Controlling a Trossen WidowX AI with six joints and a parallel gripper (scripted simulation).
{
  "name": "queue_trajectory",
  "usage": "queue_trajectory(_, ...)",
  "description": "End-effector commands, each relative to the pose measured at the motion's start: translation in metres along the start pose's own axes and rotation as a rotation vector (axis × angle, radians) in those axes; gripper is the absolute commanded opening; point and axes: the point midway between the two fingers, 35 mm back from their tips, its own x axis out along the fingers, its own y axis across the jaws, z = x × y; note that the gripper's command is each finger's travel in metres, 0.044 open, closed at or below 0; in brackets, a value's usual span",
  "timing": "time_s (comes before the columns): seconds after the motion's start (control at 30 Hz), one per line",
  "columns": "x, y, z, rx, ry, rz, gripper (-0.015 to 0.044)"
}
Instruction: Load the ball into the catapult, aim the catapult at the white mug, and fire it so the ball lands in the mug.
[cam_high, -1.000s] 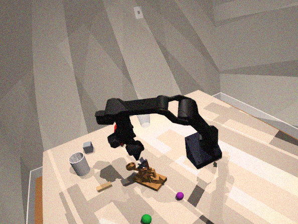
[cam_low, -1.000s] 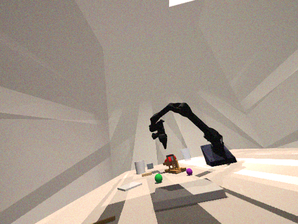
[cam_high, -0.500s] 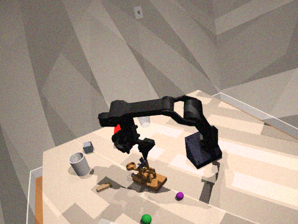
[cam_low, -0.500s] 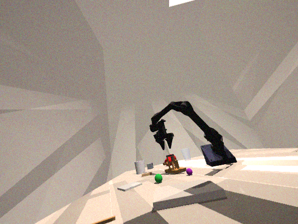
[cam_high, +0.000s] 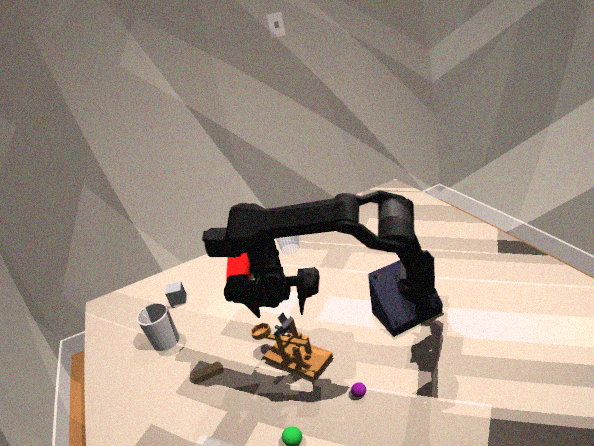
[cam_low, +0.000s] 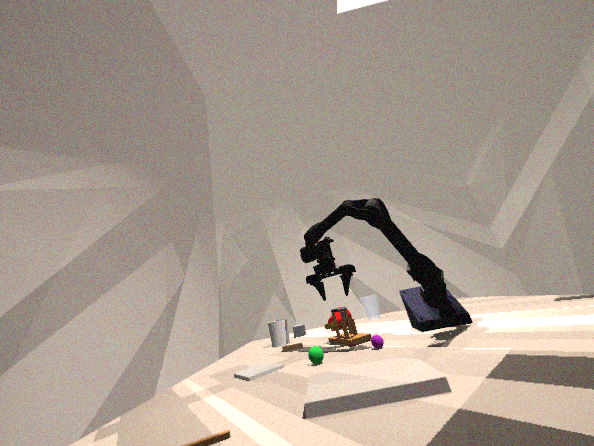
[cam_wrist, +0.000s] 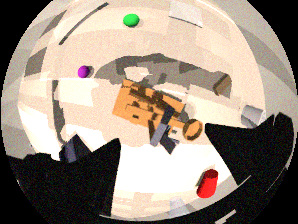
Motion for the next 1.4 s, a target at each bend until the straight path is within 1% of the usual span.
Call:
queue_trajectory(0.0, 0.002, 0.004, 0.002, -0.117, -0.003, -0.001, 0.0440)
queue_trajectory(0.87, 0.013, 0.035, 0.013, -1.017, -0.002, -0.002, 0.0440)
queue_trajectory(1.03, 0.016, 0.035, 0.014, -1.040, -0.002, -0.003, 0.0440)
queue_trajectory(1.17, 0.058, 0.035, 0.015, -1.041, -0.003, -0.003, 0.0440)
queue_trajectory(1.37, 0.063, 0.035, 0.015, -1.041, -0.004, -0.003, 0.0440)
